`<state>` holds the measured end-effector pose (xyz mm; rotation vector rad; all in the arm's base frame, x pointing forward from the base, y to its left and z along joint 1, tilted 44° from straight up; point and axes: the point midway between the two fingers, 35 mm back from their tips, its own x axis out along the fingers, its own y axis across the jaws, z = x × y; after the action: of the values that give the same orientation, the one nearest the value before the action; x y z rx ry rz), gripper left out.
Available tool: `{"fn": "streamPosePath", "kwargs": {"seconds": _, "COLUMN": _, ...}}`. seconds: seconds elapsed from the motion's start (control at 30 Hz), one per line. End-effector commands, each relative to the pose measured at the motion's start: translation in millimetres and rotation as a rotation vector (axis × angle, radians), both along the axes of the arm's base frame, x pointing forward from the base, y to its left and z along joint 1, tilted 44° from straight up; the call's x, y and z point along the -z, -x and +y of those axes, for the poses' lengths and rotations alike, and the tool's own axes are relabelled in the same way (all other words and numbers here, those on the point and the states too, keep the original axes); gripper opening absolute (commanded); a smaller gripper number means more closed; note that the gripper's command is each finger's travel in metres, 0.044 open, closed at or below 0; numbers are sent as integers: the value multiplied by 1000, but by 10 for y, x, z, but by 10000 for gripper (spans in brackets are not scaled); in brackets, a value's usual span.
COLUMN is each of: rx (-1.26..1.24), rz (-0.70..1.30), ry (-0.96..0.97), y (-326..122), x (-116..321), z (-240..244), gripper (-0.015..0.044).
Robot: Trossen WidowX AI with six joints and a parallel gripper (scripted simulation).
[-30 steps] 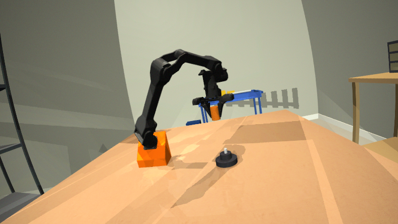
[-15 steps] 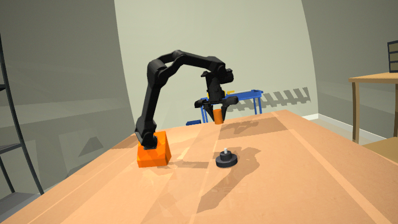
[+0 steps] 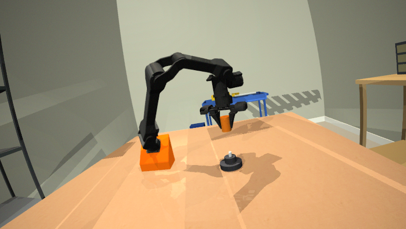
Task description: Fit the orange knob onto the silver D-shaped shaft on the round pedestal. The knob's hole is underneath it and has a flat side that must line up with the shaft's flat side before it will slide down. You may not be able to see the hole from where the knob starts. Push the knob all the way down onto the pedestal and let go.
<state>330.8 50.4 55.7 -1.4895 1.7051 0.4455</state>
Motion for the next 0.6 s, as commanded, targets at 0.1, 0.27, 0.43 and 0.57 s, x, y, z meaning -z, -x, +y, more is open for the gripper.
{"fn": "streamPosePath", "kwargs": {"seconds": 0.1, "rx": -7, "rz": -1, "ry": 9, "y": -18, "x": -108, "z": -202, "gripper": 0}}
{"fn": "streamPosePath", "kwargs": {"seconds": 0.27, "rx": -9, "rz": -2, "ry": 15, "y": -24, "x": -187, "z": -346, "gripper": 0}}
{"fn": "streamPosePath", "kwargs": {"seconds": 0.43, "rx": -10, "rz": -2, "ry": 22, "y": -20, "x": -265, "z": -491, "gripper": 0}}
{"fn": "streamPosePath", "kwargs": {"seconds": 0.57, "rx": -10, "rz": -2, "ry": 28, "y": -12, "x": -326, "z": -604, "gripper": 0}}
